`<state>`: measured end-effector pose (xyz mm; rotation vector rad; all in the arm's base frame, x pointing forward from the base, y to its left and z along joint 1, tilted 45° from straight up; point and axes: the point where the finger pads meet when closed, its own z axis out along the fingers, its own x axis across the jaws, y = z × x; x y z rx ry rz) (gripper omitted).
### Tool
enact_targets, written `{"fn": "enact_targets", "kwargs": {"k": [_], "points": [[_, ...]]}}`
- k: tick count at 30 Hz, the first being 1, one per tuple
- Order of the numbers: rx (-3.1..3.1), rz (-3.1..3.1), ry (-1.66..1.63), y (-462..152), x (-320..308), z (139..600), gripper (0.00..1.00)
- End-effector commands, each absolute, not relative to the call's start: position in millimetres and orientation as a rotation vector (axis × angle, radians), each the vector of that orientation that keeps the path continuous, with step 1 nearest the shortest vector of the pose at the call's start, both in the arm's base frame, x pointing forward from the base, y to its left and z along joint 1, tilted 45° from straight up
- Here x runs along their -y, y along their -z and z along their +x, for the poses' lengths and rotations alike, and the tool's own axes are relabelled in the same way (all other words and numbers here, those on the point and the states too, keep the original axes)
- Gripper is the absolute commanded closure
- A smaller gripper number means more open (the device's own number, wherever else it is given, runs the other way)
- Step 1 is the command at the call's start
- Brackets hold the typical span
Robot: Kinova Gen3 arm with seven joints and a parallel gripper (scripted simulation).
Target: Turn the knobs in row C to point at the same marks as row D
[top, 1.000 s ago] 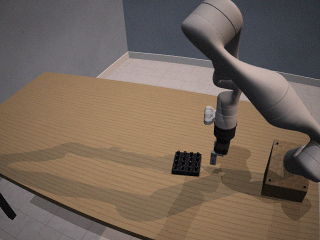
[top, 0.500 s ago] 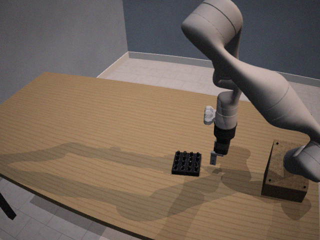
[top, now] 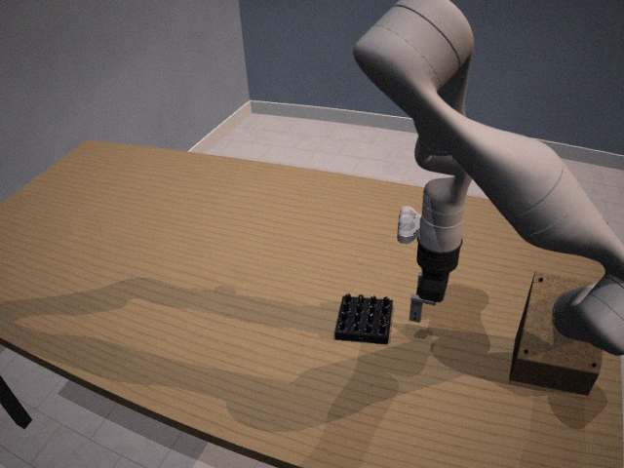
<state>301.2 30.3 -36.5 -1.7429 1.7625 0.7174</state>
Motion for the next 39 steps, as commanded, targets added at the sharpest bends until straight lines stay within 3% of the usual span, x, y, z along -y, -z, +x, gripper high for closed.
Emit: {"fn": "enact_targets", "kwargs": {"k": [1,19,39], "points": [[-1.763,-1.743,-0.715,36,-30,302,0.00],[-1.611,-1.845,-0.664,35,-31,310,0.00],[-0.635,-2.255,-0.276,30,-27,358,0.00]]}}
